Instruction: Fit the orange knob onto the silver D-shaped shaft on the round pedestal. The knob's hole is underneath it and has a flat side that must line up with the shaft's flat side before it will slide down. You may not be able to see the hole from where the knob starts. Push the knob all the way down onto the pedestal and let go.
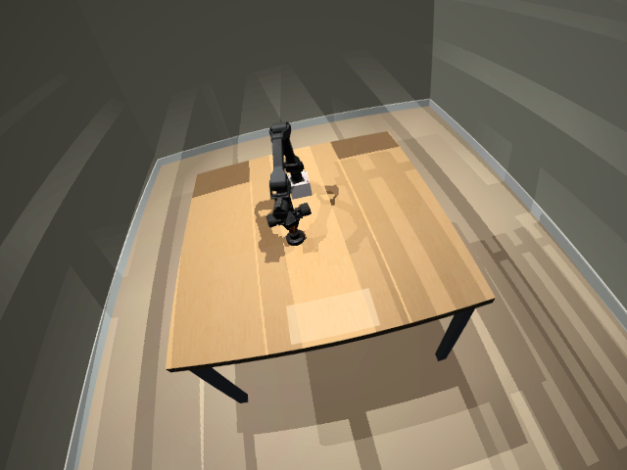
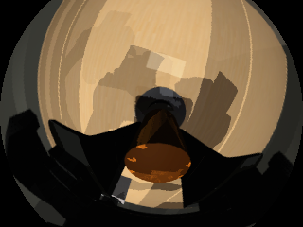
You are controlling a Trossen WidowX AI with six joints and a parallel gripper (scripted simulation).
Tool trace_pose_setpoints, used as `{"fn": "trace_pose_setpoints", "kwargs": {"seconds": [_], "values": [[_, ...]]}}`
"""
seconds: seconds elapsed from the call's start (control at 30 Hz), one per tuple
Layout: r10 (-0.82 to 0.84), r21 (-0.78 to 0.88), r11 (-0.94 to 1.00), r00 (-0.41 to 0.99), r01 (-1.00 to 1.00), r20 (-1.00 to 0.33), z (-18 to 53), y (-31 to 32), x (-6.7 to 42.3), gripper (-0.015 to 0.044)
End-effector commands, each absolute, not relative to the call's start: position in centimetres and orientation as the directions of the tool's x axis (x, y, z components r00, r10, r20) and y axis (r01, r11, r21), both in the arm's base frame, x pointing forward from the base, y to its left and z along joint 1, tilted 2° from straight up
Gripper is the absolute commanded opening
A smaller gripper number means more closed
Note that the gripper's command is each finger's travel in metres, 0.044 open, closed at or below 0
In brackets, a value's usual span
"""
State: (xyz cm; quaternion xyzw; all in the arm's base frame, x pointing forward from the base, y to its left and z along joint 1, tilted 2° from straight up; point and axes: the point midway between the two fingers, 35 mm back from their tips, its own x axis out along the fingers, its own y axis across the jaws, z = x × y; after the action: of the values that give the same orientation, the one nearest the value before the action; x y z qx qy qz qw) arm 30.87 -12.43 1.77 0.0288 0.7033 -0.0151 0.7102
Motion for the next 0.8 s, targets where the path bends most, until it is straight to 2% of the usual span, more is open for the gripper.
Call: {"fn": "trace_pose_setpoints", "kwargs": {"seconds": [0.0,0.53,0.77], "values": [[0.014,0.015,0.998,0.011,0.066,-1.0,1.65,-12.48,30.87,0.0],[0.014,0.015,0.997,0.012,0.074,-1.0,2.11,-12.58,31.13,0.0],[0.014,0.016,0.962,0.012,0.272,-1.0,1.98,-12.58,31.17,0.0]]}}
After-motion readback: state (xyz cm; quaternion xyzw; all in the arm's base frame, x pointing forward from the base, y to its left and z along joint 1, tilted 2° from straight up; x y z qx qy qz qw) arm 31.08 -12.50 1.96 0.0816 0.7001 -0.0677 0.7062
